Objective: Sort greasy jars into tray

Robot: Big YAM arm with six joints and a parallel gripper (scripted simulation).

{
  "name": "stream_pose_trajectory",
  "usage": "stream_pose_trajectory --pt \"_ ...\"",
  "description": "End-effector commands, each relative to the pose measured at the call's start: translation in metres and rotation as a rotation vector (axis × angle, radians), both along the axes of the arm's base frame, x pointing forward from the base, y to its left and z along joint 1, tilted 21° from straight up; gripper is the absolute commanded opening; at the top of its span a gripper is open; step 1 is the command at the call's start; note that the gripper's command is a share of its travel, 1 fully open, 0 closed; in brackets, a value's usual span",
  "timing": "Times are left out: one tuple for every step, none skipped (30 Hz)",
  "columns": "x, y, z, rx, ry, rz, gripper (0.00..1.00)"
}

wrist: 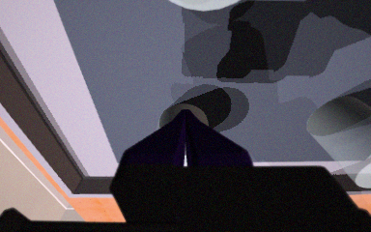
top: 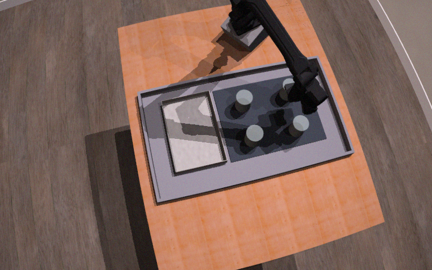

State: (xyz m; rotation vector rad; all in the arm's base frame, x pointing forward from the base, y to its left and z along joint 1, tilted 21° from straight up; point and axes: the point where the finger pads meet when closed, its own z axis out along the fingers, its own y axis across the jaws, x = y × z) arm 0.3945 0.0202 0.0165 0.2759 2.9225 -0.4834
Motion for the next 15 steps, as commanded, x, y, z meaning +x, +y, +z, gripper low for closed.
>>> stream_pose_trajectory --pt "0.0018 0.0019 0.0012 0.003 -0.012 0.007 0.00" --pt "0.0018 0.0019 0.0012 0.003 -0.012 0.007 0.00" --pt "0.0017 0.0019 0.0011 0.003 -0.012 0.007 0.00" --pt "0.0015 0.0019 0.0011 0.003 -0.012 0.007 0.00" --pt "0.0014 0.0019 0.0011 0.003 -0.012 0.007 0.00" --pt "0.0013 0.0019 0.0011 0.003 -0.012 0.007 0.00" --pt "0.0012 0.0020 0.0010 0.003 -0.012 0.007 0.00" --pt "0.0010 0.0020 0.0010 0.003 -0.012 0.007 0.00" --pt "0.0009 0.0020 0.0010 0.003 -0.012 0.007 0.00" --pt "0.0008 0.0020 0.0010 0.003 -0.012 0.007 0.00" --pt "0.0006 0.0020 0.0009 0.003 -0.012 0.007 0.00" --pt "0.0005 0.0021 0.0009 0.003 -0.012 0.007 0.00" --pt "0.0004 0.0021 0.0009 0.003 -0.012 0.007 0.00" --pt "0.0002 0.0021 0.0009 0.003 -0.012 0.007 0.00" --pt "0.0001 0.0021 0.0008 0.003 -0.012 0.007 0.00"
